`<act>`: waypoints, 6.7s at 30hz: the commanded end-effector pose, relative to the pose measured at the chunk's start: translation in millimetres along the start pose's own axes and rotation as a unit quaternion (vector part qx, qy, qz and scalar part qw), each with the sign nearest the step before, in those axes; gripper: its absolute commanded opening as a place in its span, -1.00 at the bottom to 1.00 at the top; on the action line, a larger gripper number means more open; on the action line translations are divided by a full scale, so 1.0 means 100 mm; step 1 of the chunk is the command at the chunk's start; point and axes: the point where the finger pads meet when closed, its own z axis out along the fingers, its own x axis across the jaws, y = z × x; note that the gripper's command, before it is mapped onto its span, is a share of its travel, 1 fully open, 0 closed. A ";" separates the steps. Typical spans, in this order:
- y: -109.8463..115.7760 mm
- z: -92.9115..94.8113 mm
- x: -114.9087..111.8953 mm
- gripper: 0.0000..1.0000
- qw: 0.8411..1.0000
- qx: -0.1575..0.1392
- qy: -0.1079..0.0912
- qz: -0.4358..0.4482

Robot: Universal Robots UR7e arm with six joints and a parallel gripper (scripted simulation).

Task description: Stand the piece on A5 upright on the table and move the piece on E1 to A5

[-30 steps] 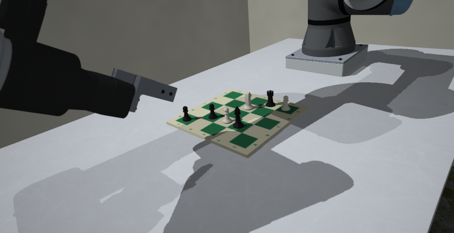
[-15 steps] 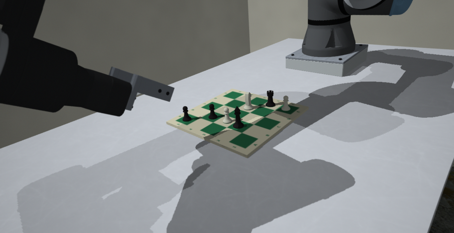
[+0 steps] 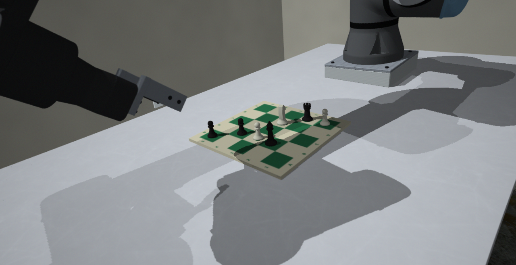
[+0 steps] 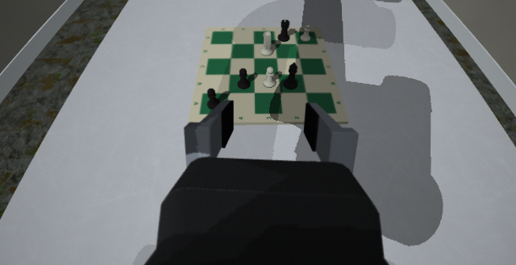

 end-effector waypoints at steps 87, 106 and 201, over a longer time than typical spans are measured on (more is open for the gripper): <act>-0.94 0.74 -0.72 1.00 0.907 -0.421 -0.012 0.002; -0.57 1.06 -0.74 0.36 0.907 -0.421 -0.011 0.002; -0.18 1.39 -0.75 0.36 0.907 -0.421 -0.011 0.002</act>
